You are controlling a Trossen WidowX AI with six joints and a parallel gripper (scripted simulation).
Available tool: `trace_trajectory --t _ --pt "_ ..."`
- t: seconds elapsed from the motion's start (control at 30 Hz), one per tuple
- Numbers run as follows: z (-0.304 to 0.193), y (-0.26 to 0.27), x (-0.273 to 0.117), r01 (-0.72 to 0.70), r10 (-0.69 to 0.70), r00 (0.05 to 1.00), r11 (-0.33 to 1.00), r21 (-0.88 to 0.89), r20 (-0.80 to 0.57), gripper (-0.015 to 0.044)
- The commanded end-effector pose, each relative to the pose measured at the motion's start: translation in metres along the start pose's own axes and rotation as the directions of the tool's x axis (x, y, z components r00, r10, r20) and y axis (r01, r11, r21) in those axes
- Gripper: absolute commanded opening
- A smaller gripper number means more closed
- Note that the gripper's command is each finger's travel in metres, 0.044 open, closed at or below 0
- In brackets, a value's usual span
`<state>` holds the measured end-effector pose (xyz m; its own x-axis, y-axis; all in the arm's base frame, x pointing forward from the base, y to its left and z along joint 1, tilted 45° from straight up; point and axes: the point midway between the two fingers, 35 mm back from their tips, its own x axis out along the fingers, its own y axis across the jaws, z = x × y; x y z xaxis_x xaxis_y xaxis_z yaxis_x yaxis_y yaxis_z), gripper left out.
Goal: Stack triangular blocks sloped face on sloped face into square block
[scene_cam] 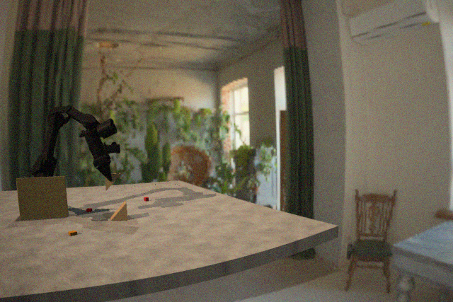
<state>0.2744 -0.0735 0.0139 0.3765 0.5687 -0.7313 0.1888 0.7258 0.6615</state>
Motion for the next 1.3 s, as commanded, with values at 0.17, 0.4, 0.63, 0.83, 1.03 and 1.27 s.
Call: trace_trajectory --t 0.17,0.4,0.63,0.83,1.03,1.27 --pt "-0.004 -0.042 -0.015 -0.003 0.003 1.000 1.000 -0.001 0.005 0.0000" --pt "-0.011 -0.069 -0.026 -0.012 0.012 1.000 1.000 -0.002 0.007 0.0000" --pt "-0.025 -0.094 -0.040 -0.022 0.022 1.000 1.000 -0.004 0.000 0.0000" --pt "-0.031 -0.102 -0.043 -0.028 0.028 1.000 1.000 -0.005 -0.001 0.0000" --pt "-0.029 -0.103 -0.017 -0.025 0.025 1.000 1.000 -0.005 -0.001 0.0000" --pt "-0.029 -0.101 0.016 -0.027 0.027 1.000 1.000 -0.006 0.000 0.0000"
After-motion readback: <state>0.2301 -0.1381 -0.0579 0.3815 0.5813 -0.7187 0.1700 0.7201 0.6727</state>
